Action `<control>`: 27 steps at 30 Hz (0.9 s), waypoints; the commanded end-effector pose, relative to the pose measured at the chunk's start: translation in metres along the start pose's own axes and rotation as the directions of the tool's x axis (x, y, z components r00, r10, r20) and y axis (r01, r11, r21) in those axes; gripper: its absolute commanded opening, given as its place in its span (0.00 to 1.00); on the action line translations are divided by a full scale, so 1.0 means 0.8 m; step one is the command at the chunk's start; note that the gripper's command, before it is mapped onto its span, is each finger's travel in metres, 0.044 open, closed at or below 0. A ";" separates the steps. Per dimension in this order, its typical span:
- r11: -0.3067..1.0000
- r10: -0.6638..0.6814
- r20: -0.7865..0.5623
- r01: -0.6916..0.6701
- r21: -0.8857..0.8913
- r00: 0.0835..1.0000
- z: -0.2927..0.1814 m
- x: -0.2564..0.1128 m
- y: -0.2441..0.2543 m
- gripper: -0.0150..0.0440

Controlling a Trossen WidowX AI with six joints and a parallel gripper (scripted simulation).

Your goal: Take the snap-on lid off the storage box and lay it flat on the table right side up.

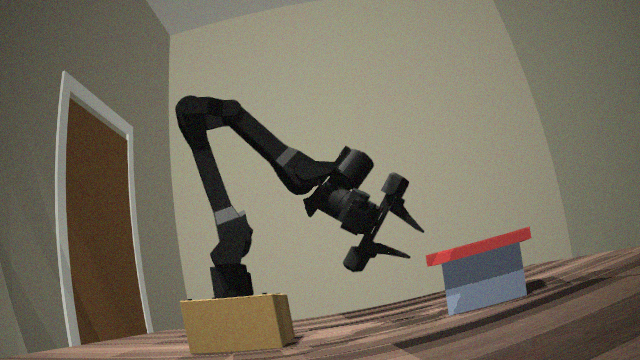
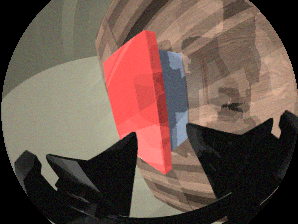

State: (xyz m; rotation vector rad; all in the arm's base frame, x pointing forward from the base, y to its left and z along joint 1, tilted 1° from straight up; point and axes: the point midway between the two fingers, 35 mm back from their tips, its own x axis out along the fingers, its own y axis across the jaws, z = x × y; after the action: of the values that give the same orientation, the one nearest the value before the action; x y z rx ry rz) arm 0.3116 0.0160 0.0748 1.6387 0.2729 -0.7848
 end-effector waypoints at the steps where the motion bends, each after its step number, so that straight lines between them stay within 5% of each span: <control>1: 1.000 -0.001 -0.003 0.001 -0.005 1.000 -0.001 0.009 0.001 0.65; 27: 1.000 0.002 -0.003 -0.002 -0.005 1.000 0.000 0.062 0.000 0.65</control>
State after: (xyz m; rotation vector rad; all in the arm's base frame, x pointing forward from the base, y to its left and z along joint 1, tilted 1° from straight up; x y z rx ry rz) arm 0.3417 0.0050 0.0460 1.6358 0.2748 -0.7881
